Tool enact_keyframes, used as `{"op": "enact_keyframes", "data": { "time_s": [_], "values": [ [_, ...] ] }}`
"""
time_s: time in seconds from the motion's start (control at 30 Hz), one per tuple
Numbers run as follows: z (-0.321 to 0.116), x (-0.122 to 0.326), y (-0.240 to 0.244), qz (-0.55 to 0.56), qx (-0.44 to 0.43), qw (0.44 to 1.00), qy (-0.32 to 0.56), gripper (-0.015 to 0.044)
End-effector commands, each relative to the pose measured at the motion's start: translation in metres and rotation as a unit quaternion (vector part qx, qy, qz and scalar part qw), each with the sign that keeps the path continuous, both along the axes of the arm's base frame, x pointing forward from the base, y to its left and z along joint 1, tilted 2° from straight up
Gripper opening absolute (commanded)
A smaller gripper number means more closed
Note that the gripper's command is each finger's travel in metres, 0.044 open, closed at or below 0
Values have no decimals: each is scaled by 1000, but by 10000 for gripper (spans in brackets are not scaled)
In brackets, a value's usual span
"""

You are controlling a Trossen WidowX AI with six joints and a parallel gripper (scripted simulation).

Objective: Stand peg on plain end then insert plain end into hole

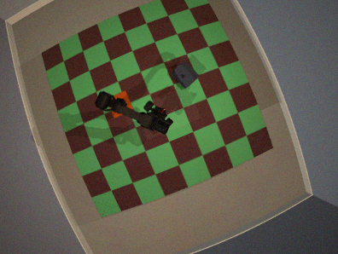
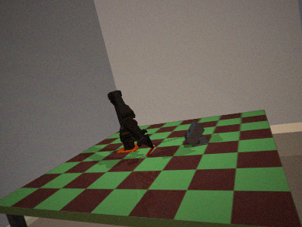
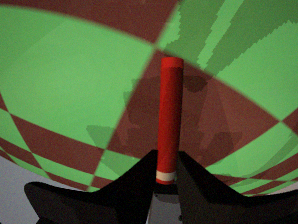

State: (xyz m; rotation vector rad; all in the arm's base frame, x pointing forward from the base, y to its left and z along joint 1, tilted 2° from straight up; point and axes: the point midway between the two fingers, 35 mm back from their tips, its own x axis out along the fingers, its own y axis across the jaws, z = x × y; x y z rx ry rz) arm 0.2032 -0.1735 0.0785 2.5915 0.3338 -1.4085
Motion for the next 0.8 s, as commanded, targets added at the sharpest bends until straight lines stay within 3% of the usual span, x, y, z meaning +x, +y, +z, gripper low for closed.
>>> {"op": "enact_keyframes", "data": {
  "time_s": [0.0, 0.77],
  "values": [
    [2, -3, 0, 2, 3, 1000, -22, 51],
    [4, -18, -4, 7, 31, 993, -116, 51]
  ]
}}
